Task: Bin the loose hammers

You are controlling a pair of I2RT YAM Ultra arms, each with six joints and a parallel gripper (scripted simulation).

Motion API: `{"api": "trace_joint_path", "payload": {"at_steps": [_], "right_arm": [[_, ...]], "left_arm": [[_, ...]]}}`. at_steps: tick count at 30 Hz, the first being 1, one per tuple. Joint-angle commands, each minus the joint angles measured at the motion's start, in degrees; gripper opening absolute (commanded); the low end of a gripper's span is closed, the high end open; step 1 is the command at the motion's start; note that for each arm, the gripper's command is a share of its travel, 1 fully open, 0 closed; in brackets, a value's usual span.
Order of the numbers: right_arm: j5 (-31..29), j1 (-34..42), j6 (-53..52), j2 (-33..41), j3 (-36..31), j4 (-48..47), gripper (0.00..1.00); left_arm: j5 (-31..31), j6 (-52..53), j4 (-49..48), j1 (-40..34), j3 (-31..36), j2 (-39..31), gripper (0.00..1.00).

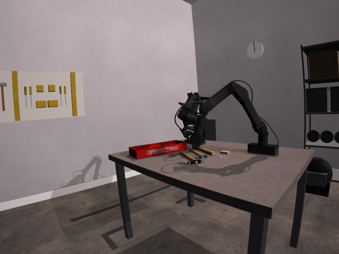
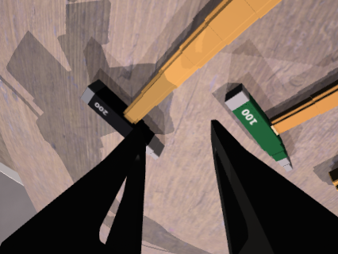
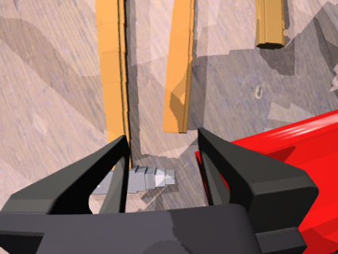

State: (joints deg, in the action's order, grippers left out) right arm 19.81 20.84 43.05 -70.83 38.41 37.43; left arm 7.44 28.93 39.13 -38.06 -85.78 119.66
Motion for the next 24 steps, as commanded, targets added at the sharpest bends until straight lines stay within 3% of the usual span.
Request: {"api": "trace_joint_path", "payload": {"at_steps": [1,15,17,24], "right_arm": [[-2.0,1.0,-1.9,-2.7,3.5,1.2,0.50],[-9.4,2.5,-6.1,-29.1,26.3,2.6,0.50],[-9.4,2.5,-6.1,-29.1,26.3,2.6,0.50],[-11.2,3.0,-7.3,-39.1,35.4,3.6,0.50]], "left_arm": [[0.2,-8.2,-0.3,1.0,-3.6,1.2,0.41],[-7.0,-29.8,3.9,10.8,-14.4,11.2,0.41],[-7.0,-29.8,3.9,10.8,-14.4,11.2,0.41],[-7.1,-30.3,4.6,12.0,-17.1,13.1,0.41]]}}
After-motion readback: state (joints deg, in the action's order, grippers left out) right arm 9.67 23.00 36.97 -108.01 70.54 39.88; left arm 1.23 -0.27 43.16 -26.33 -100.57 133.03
